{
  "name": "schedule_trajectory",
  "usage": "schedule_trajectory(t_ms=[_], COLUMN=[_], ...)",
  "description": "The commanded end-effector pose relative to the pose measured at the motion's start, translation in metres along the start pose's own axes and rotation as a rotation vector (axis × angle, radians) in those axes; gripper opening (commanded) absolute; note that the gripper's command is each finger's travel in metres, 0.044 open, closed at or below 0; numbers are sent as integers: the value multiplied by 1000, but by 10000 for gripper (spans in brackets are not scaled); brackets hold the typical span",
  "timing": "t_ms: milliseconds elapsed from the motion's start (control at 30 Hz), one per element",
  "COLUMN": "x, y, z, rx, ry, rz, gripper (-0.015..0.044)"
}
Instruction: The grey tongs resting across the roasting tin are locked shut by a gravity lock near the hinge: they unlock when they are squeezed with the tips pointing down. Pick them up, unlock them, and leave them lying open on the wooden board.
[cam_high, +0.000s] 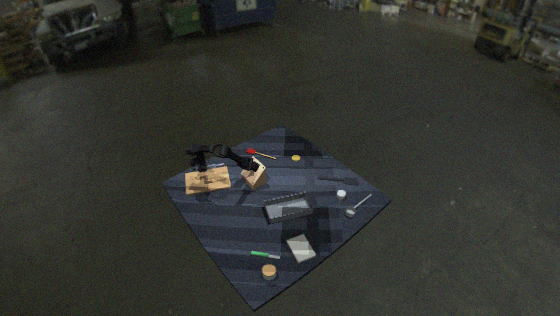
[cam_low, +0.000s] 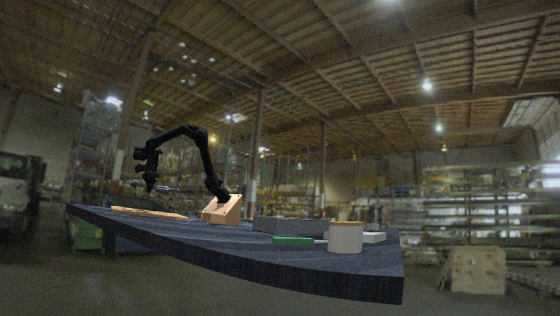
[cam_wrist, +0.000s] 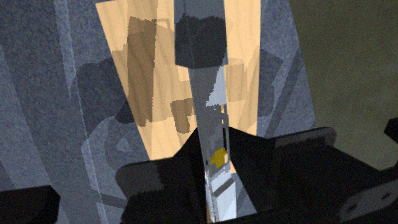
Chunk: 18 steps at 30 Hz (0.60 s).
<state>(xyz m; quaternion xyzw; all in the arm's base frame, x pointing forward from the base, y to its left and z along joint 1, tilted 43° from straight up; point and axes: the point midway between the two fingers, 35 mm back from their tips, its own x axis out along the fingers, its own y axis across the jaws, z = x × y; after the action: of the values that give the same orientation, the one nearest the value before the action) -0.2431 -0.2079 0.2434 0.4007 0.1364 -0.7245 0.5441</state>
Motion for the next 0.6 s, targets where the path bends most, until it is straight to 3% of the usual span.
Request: schedule_trajectory(t_ms=[0,567], x=[8,36], y=[-1,1], z=[-1,-2], rx=[7,8], ry=[4,1], rz=[-1,0], gripper=[-150,-150])
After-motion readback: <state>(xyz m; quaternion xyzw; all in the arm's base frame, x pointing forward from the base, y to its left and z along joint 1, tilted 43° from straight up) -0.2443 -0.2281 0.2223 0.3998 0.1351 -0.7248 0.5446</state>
